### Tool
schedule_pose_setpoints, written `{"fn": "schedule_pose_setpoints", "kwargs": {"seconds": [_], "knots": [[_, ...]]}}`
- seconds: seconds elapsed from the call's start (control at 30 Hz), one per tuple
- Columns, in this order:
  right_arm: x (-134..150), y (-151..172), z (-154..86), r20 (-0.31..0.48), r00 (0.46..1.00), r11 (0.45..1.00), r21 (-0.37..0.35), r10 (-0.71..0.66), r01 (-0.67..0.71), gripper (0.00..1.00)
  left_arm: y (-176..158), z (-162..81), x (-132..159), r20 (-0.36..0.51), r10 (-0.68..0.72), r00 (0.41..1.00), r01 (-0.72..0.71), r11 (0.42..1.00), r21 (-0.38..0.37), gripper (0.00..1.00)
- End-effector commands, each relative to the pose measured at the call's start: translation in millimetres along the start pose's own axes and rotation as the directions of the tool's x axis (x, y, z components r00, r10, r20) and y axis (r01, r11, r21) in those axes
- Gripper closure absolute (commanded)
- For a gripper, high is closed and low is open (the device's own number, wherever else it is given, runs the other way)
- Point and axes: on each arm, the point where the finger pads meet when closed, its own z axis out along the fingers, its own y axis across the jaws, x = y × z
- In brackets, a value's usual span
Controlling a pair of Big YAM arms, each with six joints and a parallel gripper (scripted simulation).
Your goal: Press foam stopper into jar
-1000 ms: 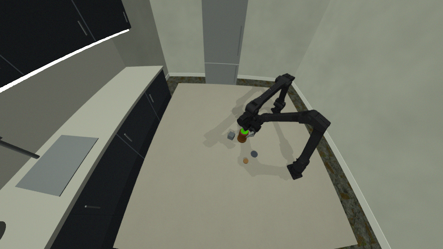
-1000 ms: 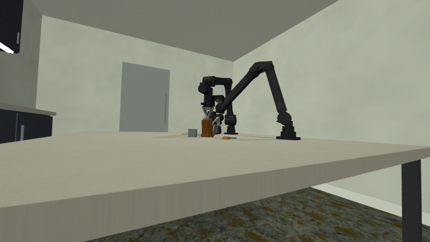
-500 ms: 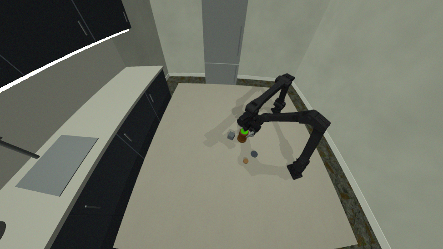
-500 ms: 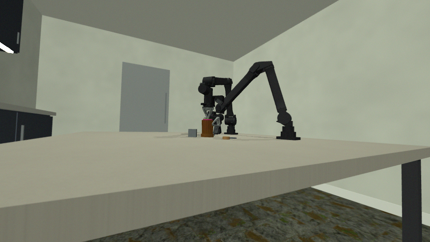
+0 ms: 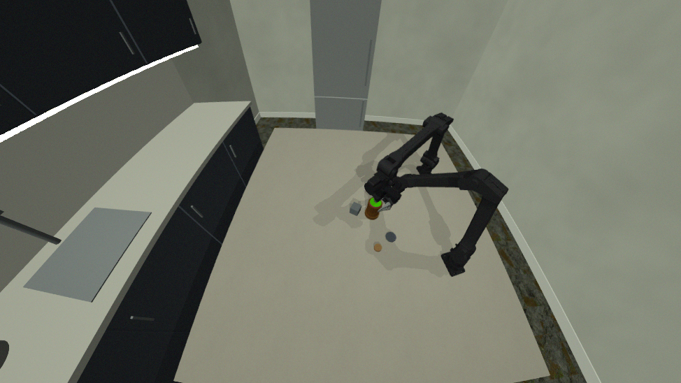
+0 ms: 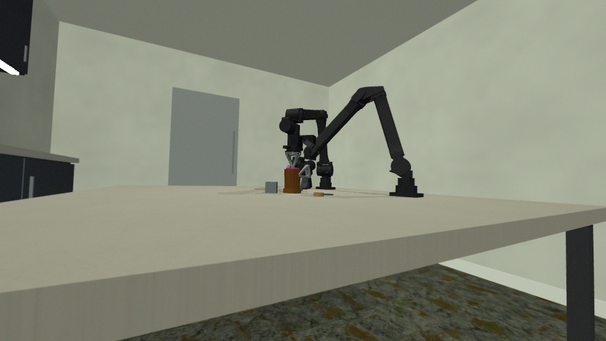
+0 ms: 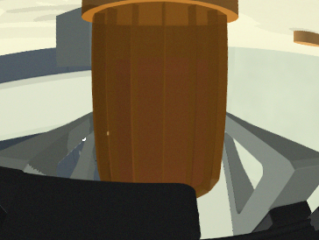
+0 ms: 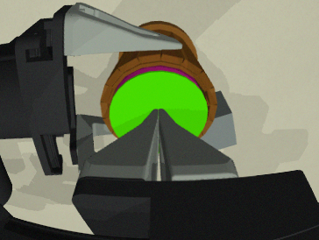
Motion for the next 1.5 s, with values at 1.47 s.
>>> {"fn": "schedule_pose_setpoints", "kwargs": {"seconds": [1.47], "knots": [[8.4,-17.1,-25.8,-0.002,1.000,1.000,0.020,0.004,-0.004,1.00,1.6,-6.1,11.7,-0.007,-0.048,0.999,0.048,0.999,-0.017,0.36]]}}
